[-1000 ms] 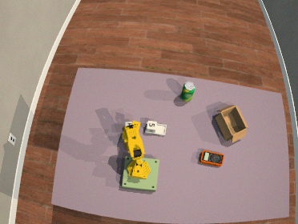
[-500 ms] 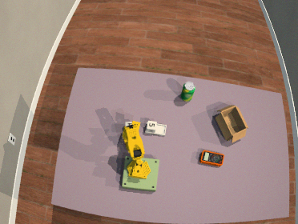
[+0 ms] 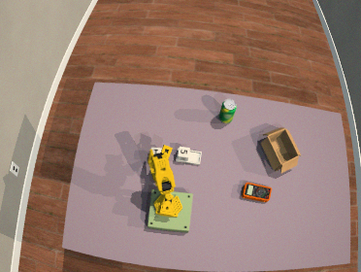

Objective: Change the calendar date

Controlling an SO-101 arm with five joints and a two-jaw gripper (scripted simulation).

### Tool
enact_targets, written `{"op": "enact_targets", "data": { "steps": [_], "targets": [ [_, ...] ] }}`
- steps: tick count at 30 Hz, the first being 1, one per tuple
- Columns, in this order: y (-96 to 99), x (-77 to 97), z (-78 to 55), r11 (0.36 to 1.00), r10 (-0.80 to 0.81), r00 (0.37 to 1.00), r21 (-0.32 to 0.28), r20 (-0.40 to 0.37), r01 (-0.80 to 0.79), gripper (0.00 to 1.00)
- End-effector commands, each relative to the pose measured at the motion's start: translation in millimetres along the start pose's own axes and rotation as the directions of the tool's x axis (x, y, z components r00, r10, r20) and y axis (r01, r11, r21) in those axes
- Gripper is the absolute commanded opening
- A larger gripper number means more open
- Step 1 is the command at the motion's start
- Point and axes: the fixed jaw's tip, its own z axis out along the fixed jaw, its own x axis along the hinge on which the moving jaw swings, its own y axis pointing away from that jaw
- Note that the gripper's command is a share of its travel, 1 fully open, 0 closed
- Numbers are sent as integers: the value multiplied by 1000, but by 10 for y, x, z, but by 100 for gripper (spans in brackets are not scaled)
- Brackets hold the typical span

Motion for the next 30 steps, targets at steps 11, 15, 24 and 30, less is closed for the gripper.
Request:
{"op": "enact_targets", "data": {
  "steps": [11,15,24,30],
  "targets": [
    [482,-429,143,957,255,964,-161,72,-241,35],
    [469,-412,252,974,203,978,-108,49,-197,35],
    [446,-389,413,995,94,996,-16,-7,-94,35],
    [444,-389,440,998,59,998,1,-23,-59,35]
  ]
}}
